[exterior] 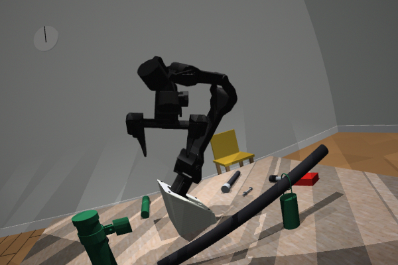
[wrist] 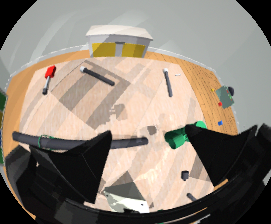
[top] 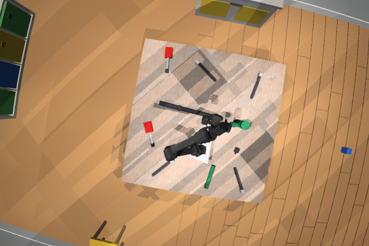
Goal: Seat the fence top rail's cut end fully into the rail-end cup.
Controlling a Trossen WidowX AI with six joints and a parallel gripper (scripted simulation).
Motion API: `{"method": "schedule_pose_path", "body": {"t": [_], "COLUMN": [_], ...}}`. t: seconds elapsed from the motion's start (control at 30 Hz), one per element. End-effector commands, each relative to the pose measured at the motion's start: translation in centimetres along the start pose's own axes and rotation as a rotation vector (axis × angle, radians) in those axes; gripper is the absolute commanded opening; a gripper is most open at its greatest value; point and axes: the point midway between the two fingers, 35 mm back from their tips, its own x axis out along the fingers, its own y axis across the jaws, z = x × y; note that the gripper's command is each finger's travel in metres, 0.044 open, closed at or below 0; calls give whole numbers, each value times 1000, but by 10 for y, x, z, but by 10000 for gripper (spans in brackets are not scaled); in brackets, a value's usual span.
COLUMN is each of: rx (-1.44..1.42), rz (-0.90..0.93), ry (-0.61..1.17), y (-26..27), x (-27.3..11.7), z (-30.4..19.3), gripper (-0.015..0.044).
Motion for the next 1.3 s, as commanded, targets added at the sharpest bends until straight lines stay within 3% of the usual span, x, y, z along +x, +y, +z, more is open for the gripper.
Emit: {"method": "schedule_pose_path", "body": {"t": [0.0, 0.33, 0.93, 1.27], "rx": [76, 19, -1234, -1625], "rz": [228, 269, 359, 363], "ry": [105, 111, -99, -216], "y": [20, 16, -103, -134], "x": [29, 34, 61, 70], "z": [-34, -39, -79, -101], "gripper": [440, 440, 440, 440]}}
